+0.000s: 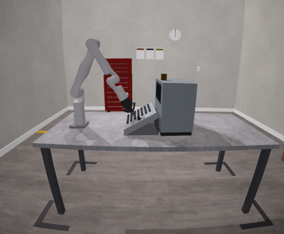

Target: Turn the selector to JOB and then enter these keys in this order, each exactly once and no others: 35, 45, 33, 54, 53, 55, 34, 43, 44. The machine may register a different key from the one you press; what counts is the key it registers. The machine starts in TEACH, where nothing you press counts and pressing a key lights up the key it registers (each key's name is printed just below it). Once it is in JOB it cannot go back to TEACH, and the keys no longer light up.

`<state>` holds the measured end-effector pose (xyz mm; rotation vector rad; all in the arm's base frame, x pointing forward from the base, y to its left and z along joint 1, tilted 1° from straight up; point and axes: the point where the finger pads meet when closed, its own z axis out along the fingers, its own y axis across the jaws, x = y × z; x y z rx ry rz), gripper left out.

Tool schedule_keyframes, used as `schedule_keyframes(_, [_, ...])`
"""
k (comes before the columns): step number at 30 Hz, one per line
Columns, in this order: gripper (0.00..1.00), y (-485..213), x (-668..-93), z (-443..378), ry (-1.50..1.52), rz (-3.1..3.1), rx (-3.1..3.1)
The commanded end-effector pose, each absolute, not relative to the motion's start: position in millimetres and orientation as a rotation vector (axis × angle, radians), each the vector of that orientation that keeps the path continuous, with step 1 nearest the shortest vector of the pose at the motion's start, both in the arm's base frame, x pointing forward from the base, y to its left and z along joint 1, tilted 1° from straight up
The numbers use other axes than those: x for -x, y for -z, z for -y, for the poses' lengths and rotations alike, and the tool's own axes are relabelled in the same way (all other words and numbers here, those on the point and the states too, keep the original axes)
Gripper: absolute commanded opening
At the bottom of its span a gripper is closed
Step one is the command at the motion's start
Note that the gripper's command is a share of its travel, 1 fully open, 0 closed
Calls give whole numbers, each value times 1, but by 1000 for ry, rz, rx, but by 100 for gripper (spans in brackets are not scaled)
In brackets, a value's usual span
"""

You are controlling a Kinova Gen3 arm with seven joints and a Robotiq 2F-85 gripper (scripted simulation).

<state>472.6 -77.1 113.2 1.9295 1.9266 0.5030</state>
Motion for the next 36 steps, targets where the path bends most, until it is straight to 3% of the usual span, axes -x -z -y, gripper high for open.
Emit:
schedule_keyframes(1, [10,-110,-475,81,-498,-1931,-1920])
schedule_keyframes(36, [10,-107,-477,81,-498,-1931,-1920])
